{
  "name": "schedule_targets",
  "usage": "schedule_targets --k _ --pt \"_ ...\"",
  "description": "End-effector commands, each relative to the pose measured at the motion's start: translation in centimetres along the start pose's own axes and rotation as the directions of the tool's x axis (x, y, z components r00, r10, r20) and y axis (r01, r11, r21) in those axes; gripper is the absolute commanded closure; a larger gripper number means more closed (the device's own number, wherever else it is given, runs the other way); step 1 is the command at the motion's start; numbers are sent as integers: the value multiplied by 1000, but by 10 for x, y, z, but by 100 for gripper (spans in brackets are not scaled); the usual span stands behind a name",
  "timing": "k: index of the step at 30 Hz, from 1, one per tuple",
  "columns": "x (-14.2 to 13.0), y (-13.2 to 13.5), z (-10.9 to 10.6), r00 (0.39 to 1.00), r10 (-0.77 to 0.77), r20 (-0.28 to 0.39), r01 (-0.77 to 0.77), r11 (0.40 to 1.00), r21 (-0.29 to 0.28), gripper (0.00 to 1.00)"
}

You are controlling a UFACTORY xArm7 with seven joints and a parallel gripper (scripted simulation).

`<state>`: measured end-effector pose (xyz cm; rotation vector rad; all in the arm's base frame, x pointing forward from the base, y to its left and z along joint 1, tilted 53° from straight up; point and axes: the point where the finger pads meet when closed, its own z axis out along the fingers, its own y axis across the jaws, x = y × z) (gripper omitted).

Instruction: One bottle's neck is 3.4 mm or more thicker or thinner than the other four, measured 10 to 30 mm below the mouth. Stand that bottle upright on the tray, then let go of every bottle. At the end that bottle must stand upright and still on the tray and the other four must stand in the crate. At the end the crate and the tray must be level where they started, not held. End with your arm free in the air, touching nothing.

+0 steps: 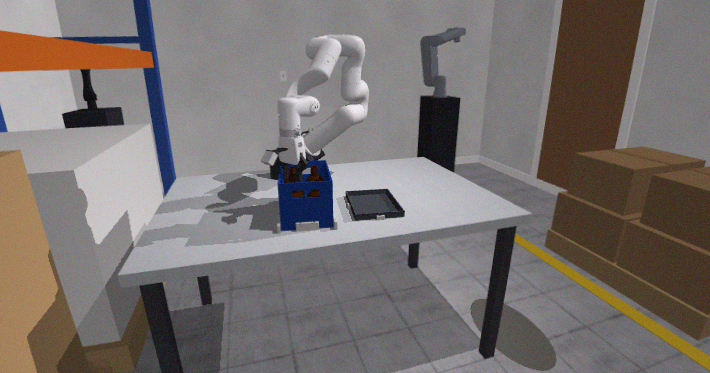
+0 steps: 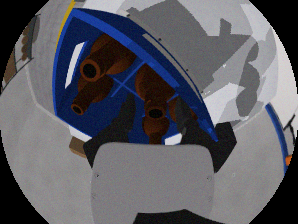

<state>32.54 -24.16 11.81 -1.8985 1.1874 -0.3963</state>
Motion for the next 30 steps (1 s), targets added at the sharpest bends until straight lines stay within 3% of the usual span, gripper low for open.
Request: schedule_targets --k 1,17,30 --pt "1 0 -1 1000 1 -4 -1 1000 0 35" --pt "1 0 -8 1000 1 -4 -1 1000 0 35" --pt "1 0 -45 1000 1 -4 -1 1000 0 35"
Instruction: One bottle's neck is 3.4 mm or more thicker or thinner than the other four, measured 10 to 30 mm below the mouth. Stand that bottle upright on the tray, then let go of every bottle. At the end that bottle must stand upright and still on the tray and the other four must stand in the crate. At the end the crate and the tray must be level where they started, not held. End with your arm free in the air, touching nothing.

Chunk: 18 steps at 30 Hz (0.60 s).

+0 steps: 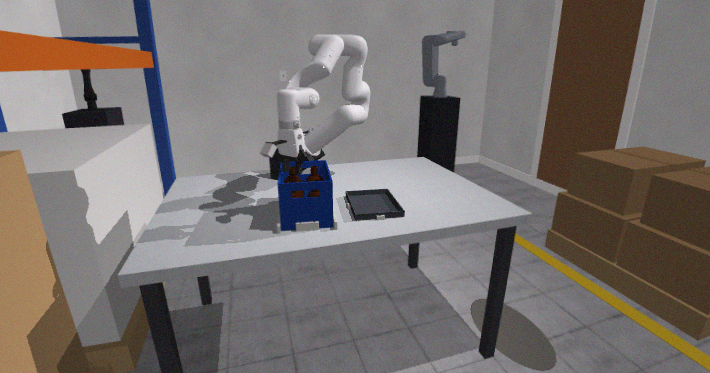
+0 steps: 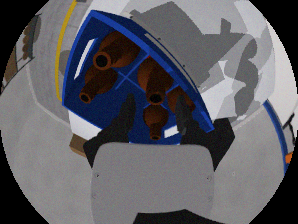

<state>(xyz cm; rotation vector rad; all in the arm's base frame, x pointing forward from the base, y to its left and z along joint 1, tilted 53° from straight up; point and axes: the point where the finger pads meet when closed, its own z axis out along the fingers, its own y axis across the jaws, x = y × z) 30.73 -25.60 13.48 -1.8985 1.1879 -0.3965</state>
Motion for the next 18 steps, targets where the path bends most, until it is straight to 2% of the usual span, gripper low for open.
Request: schedule_targets --k 1,18 --pt "1 0 -20 1000 0 -3 0 1000 0 35" --pt "1 0 -56 1000 0 -3 0 1000 0 35"
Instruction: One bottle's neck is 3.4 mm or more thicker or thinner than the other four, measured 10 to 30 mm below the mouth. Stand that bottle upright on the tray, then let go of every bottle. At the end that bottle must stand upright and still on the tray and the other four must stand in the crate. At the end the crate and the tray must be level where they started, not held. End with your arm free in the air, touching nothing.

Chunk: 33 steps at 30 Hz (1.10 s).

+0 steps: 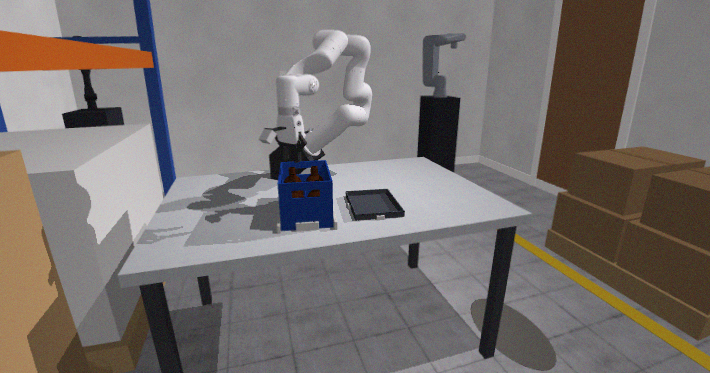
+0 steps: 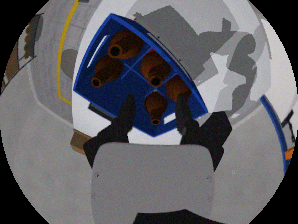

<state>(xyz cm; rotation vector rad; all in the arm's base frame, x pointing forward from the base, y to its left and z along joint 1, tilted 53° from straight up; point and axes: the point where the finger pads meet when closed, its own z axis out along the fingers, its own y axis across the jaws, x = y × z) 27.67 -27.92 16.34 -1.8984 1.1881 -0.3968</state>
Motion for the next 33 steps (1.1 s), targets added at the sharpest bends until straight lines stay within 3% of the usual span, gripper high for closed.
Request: schedule_targets --k 1,8,9,33 --pt "1 0 -8 1000 0 -3 0 1000 0 35" --pt "1 0 -9 1000 0 -3 0 1000 0 35" --pt "1 0 -9 1000 0 -3 0 1000 0 100" --pt "1 0 -9 1000 0 -3 0 1000 0 100"
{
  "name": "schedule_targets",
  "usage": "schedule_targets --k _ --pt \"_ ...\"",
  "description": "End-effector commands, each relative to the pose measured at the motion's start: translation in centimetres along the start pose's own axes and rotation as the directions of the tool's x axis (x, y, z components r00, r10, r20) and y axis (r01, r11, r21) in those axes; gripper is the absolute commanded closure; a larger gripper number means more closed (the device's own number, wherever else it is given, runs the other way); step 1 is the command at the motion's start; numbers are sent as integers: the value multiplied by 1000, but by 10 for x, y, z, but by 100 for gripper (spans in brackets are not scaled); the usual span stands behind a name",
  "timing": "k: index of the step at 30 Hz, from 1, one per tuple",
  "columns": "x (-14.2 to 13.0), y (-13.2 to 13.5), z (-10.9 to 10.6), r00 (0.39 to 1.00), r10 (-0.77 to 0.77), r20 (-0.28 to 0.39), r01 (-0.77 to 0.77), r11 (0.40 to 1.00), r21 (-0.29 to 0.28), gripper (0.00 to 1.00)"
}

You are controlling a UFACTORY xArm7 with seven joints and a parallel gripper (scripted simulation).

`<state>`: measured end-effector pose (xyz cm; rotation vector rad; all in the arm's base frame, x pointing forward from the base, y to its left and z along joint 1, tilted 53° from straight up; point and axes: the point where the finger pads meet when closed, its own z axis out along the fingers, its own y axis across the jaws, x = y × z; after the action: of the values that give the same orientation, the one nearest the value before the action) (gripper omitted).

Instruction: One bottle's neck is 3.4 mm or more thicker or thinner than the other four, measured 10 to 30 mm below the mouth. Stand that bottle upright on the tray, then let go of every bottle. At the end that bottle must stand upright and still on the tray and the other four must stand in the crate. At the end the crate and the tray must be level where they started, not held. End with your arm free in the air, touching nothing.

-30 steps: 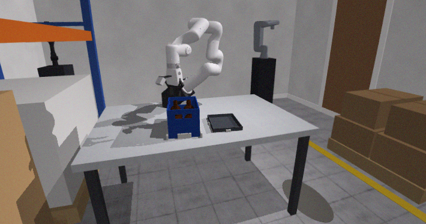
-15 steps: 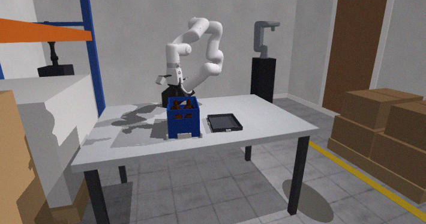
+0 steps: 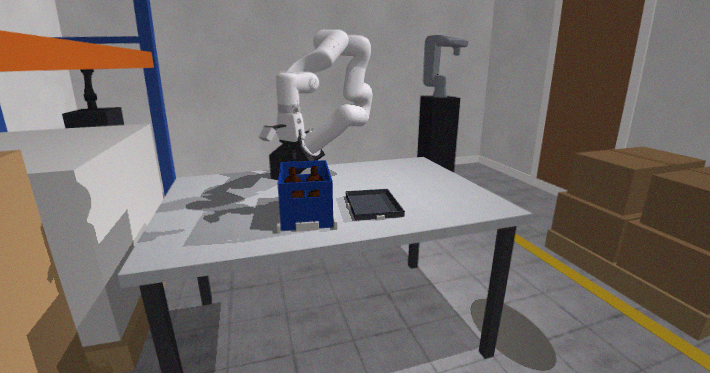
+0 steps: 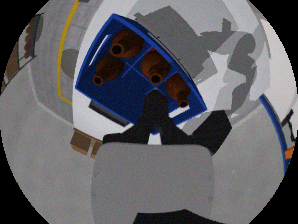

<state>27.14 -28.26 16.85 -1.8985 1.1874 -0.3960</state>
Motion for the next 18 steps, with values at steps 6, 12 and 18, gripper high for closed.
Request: schedule_targets --k 6,12,18 --pt "1 0 -1 1000 0 -4 0 1000 0 100" --pt "-12 -15 -3 1000 -1 -4 1 1000 6 100" --pt "-47 -48 -3 1000 -2 -4 2 1000 7 100"
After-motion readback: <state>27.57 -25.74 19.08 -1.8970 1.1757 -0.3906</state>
